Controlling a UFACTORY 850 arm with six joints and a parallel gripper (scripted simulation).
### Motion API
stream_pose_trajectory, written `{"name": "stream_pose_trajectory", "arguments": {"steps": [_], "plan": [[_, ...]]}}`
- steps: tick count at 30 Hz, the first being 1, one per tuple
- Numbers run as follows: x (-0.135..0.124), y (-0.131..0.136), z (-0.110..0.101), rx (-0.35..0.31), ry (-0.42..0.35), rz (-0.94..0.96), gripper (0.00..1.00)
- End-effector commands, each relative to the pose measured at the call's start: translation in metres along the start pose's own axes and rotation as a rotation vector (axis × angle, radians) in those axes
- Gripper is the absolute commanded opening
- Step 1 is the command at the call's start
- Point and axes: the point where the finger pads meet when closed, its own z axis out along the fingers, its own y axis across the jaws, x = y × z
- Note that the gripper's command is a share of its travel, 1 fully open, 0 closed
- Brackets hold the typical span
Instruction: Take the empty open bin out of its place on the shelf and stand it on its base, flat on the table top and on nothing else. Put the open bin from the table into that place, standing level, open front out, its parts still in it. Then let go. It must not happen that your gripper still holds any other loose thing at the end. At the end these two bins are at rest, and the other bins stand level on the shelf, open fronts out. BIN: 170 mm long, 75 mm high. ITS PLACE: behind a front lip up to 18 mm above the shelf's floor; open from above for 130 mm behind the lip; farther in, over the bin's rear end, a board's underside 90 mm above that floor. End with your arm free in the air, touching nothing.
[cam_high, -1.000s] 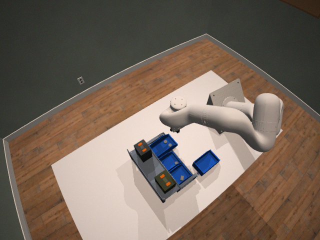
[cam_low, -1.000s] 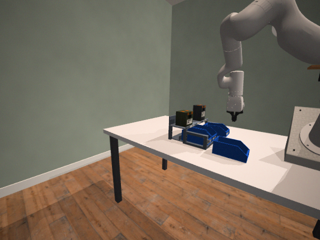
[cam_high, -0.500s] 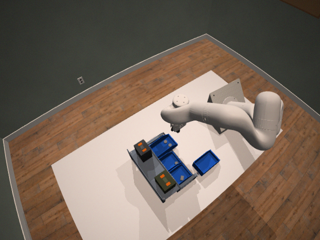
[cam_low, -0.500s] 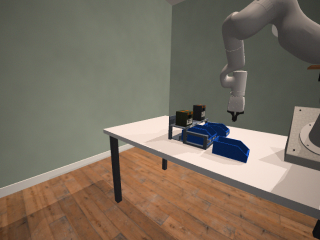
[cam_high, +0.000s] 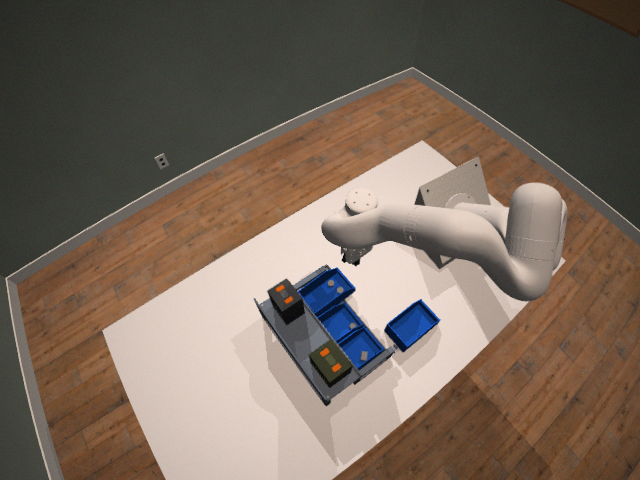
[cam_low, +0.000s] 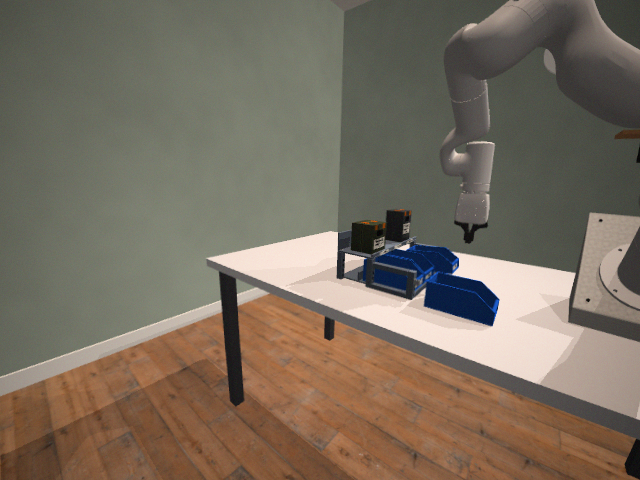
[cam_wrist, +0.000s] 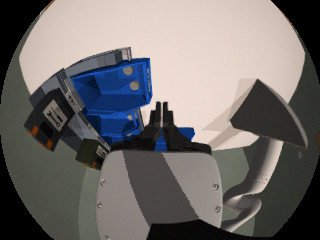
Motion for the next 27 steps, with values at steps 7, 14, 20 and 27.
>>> {"name": "stream_pose_trajectory", "arguments": {"steps": [7, 14, 20, 27], "plan": [[0.000, -0.001, 0.000, 0.001, 0.001, -0.001, 0.00], [0.000, -0.001, 0.005, 0.001, 0.000, -0.001, 0.00], [0.000, -0.001, 0.016, 0.001, 0.000, -0.001, 0.00], [0.000, 0.000, 0.029, 0.001, 0.000, -0.001, 0.00]]}}
